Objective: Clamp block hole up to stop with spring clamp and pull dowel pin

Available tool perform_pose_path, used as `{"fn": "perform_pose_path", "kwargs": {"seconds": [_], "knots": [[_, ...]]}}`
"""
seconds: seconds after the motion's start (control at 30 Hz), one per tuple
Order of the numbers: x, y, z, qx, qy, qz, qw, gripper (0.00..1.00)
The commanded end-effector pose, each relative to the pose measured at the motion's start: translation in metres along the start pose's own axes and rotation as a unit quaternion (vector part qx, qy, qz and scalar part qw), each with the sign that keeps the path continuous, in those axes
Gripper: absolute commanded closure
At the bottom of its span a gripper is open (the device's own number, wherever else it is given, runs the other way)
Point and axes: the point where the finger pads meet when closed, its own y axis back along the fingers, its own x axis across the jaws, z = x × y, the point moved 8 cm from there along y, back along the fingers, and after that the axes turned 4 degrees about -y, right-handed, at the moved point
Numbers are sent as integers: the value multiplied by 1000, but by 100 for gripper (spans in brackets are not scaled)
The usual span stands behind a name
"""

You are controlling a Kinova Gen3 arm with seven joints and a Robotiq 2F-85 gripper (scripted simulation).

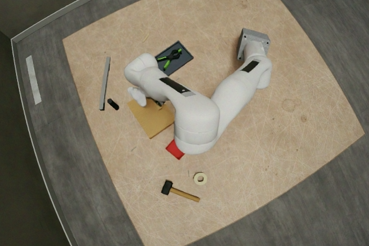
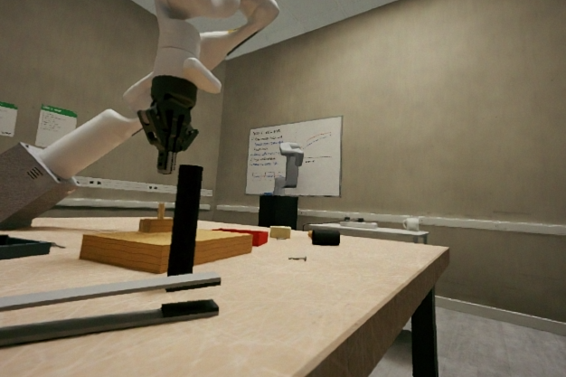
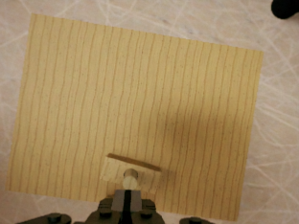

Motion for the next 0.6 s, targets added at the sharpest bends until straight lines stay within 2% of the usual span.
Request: {"fn": "perform_pose_path", "kwargs": {"seconds": [0.0, 0.57], "knots": [[0, 1, 0, 1, 3, 1, 1000, 90], [0, 0, 0, 0, 60, 0, 998, 90]]}}
